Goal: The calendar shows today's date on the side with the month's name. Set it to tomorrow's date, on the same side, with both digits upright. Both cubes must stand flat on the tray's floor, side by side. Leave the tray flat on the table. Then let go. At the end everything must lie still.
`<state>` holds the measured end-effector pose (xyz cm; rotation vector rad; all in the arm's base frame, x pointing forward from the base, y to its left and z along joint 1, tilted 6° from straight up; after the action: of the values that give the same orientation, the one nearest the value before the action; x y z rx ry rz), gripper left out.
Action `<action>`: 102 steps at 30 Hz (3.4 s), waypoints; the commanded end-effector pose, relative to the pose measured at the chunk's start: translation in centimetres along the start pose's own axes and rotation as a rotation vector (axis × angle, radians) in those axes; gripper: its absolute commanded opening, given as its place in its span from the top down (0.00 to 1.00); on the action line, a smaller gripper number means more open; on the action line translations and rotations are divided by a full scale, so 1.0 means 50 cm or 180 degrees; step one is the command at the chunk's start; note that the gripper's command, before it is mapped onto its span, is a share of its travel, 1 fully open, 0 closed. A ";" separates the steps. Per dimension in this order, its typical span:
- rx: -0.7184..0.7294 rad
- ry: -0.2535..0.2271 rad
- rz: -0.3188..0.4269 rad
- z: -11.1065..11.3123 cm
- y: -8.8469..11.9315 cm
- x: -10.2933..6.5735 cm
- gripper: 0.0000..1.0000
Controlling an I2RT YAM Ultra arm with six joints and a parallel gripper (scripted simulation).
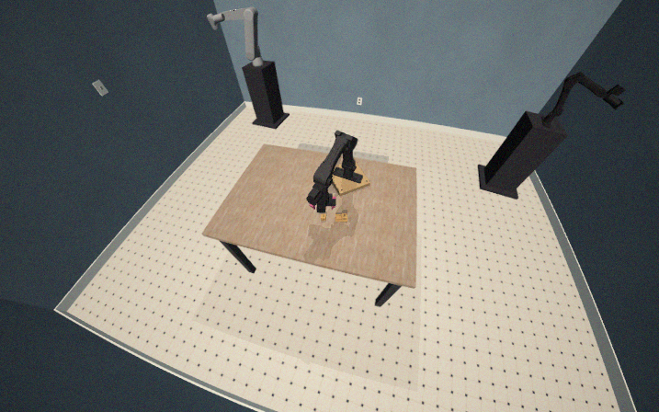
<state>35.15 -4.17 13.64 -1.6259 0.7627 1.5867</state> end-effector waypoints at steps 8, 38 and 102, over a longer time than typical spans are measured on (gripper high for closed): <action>0.0015 0.0108 -0.0136 -0.012 -0.004 -0.034 0.00; -0.2799 0.0043 -0.0035 -0.004 -0.008 0.007 0.00; -0.4983 0.0043 -0.0018 0.003 -0.006 0.012 0.55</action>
<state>35.40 -4.13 12.85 -2.5331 -0.7863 2.3049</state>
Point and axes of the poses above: the point where the finger pads meet when closed, its own x axis out along the fingers, its own z axis across the jaws, y = z × x, the point moved 5 cm from there along -x, back along the fingers, and after that the axes turned 15 degrees about -x, right-handed, at the moved point
